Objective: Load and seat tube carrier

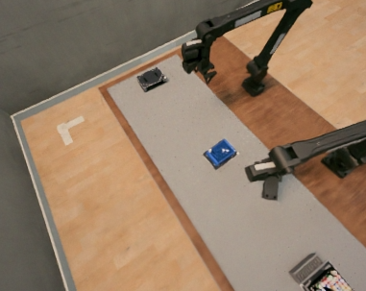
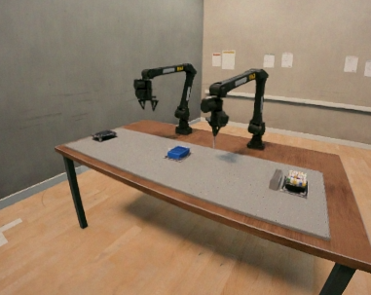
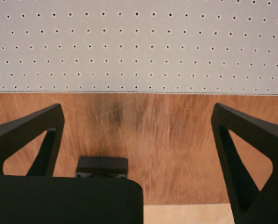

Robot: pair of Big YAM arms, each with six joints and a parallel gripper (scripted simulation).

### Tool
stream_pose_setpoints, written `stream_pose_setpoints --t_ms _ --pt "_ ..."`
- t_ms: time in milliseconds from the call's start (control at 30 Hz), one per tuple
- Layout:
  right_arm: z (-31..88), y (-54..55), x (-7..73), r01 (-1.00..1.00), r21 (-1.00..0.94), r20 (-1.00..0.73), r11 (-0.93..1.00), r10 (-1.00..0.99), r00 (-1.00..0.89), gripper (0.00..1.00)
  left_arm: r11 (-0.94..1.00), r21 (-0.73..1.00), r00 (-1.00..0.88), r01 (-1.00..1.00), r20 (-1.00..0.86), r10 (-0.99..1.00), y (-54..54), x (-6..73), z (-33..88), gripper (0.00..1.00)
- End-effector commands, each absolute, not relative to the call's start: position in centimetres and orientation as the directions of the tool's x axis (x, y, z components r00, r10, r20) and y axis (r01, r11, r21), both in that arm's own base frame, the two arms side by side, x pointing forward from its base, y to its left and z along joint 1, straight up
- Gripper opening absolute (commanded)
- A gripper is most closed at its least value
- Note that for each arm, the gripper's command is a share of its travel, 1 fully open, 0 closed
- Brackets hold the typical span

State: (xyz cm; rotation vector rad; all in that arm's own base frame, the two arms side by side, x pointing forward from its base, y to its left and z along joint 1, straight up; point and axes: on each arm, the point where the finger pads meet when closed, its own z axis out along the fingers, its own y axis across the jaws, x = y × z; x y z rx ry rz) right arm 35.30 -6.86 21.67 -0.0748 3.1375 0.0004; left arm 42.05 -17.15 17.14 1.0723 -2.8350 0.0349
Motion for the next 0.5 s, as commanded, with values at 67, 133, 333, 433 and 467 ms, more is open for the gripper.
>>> stream_pose_setpoints --t_ms 67,133,333,433,467 --pt "22.9 -7.0 36.1 -0.034 -0.008 -0.035 0.999 -0.035 -0.999 1.00 0.756 0.015 -0.750 -0.655 0.110 -0.652 -14.1 41.7 17.9 0.07" --pt "22.9 -7.0 36.1 -0.034 -0.008 -0.035 0.999 -0.035 -0.999 1.00 0.756 0.017 -0.750 -0.655 0.111 -0.652 -13.3 41.8 17.9 0.07" --pt "22.9 -7.0 36.1 -0.034 -0.008 -0.035 0.999 -0.035 -0.999 1.00 0.756 0.025 -0.749 -0.654 0.116 -0.652 -11.7 41.9 17.6 0.07" --pt "22.9 -7.0 36.1 -0.034 -0.008 -0.035 0.999 -0.035 -0.999 1.00 0.756 0.016 -0.750 -0.655 0.111 -0.652 -10.5 41.9 18.0 0.07" --pt "22.9 -7.0 36.1 -0.034 -0.008 -0.035 0.999 -0.035 -0.999 1.00 0.756 0.016 -0.750 -0.655 0.110 -0.652 -10.1 41.9 18.0 0.07"
